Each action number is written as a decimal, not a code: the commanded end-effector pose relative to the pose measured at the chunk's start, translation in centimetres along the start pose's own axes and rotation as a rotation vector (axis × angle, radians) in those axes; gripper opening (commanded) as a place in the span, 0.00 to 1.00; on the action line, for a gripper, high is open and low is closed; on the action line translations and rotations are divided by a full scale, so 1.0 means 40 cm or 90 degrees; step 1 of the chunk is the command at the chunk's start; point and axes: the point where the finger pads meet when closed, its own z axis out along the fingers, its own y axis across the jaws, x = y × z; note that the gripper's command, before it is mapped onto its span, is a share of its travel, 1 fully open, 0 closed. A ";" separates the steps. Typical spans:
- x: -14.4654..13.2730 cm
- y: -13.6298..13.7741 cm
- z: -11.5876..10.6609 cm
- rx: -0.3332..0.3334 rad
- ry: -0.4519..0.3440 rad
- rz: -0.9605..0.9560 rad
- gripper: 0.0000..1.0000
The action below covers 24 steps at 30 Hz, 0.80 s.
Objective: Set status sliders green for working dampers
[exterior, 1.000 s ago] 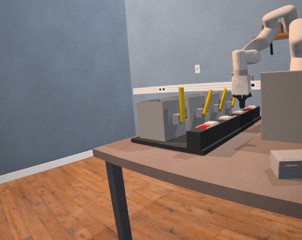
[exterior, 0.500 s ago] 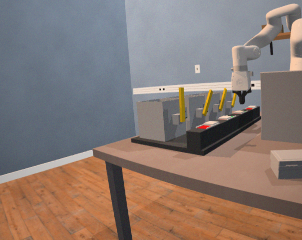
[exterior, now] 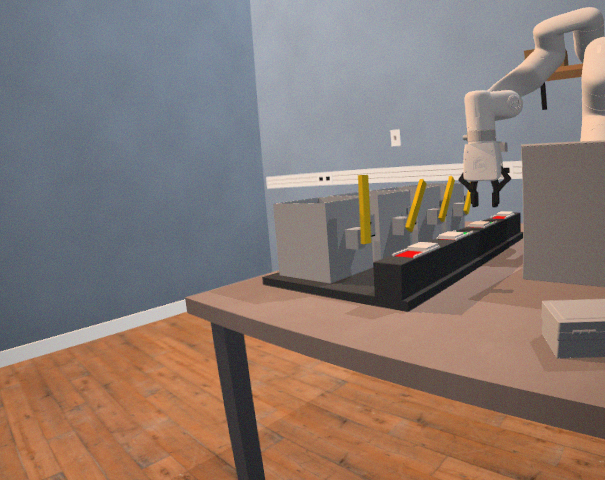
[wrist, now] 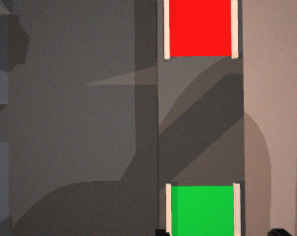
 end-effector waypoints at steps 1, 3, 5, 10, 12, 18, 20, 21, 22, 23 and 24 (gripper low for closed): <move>0.000 -0.003 -0.013 0.002 0.000 0.001 1.00; 0.000 -0.003 -0.024 0.002 0.000 0.001 1.00; 0.000 -0.003 -0.039 0.002 0.000 0.001 1.00; 0.000 -0.003 -0.064 0.002 0.000 0.001 1.00; 0.000 -0.003 -0.082 0.002 0.000 0.001 1.00; 0.000 -0.003 -0.127 0.002 0.000 0.001 1.00; 0.000 -0.003 -0.136 0.002 0.000 0.001 1.00; 0.000 -0.003 -0.139 0.002 0.000 0.001 1.00; 0.000 -0.003 -0.140 0.002 0.000 0.001 1.00; 0.000 -0.003 -0.141 0.002 0.000 0.001 1.00; 0.000 -0.002 -0.142 0.002 0.000 0.001 1.00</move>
